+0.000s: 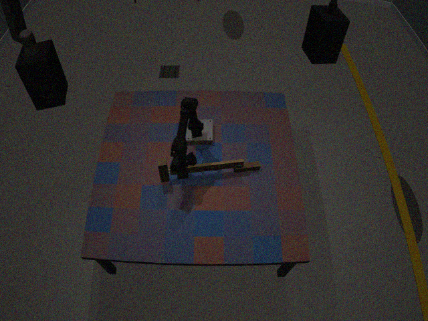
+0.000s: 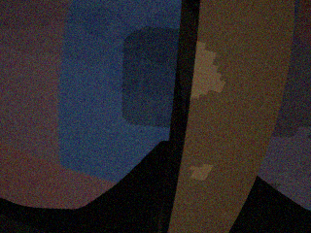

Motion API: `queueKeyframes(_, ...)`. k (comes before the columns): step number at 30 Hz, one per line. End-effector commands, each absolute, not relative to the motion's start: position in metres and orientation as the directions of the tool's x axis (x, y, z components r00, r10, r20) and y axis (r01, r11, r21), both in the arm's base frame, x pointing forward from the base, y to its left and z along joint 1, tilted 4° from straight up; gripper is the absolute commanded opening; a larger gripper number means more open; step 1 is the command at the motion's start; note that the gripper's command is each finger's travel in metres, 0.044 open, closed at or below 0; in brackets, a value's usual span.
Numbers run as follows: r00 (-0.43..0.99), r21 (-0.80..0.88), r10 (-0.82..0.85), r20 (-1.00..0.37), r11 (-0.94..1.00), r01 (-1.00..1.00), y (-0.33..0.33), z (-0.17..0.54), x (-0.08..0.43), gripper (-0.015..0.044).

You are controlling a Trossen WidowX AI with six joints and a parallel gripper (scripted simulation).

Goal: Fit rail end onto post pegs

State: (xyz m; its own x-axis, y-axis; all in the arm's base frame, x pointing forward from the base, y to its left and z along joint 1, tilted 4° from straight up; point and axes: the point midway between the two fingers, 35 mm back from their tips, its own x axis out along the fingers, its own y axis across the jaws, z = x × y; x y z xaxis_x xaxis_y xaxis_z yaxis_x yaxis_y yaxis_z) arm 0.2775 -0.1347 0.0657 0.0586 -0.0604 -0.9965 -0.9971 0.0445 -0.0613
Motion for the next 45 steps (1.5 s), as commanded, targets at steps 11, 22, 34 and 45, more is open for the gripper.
queueKeyframes(11,0.068,-0.071,-0.067,-0.995,0.042,-0.997,-0.141,0.068,0.28,0.0)
queueKeyframes(22,0.068,-0.071,-0.068,-0.995,0.042,-0.997,-0.144,0.069,0.28,0.0)
queueKeyframes(34,0.068,-0.071,-0.068,-0.995,0.042,-0.997,-0.148,0.07,0.279,0.0)
queueKeyframes(45,0.058,-0.061,-0.06,-0.996,0.044,-0.997,-0.148,0.066,0.277,0.0026)
